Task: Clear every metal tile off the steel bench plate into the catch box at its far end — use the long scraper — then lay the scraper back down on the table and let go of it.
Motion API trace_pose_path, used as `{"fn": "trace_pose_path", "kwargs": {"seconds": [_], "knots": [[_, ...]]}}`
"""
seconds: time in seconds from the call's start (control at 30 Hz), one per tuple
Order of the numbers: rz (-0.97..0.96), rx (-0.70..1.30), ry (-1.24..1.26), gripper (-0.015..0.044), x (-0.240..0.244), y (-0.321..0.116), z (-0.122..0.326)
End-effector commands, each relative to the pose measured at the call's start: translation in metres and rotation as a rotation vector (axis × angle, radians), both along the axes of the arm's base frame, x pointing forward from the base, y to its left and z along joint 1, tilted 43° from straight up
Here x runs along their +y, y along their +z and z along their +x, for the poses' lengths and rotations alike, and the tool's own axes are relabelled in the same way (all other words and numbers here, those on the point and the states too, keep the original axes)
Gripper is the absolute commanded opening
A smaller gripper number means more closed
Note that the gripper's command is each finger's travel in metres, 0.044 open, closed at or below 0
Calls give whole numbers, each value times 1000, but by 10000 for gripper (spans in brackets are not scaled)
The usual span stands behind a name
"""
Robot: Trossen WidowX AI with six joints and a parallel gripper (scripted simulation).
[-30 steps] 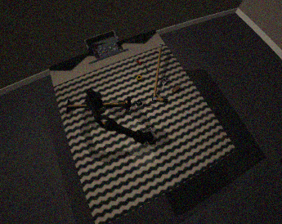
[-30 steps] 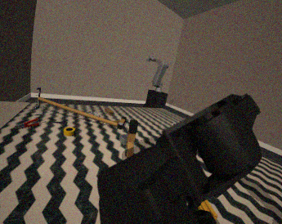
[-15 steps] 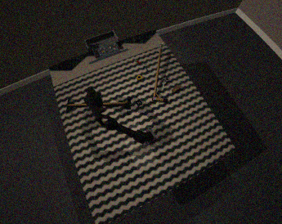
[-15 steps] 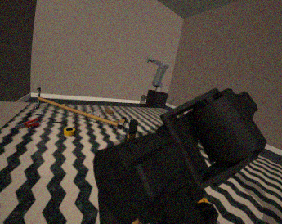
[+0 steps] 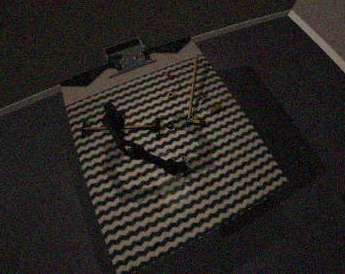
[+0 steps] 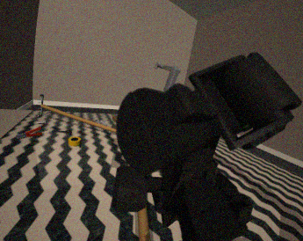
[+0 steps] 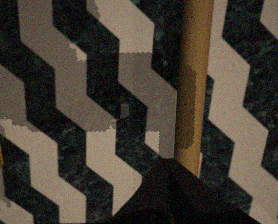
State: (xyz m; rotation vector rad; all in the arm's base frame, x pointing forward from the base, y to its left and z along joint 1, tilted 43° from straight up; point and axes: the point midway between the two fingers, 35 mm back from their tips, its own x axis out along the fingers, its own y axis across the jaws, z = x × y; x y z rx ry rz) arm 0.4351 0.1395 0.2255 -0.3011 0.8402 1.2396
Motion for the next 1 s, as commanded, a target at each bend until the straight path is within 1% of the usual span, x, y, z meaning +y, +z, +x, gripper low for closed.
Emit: {"fn": "trace_pose_path", "kwargs": {"seconds": [0.0, 0.53, 0.97], "knots": [[34, 63, -104, 0, -13, 19, -7], [154, 316, -451, 0, -51, 68, -34], [158, 327, -464, 0, -50, 67, -34]]}}
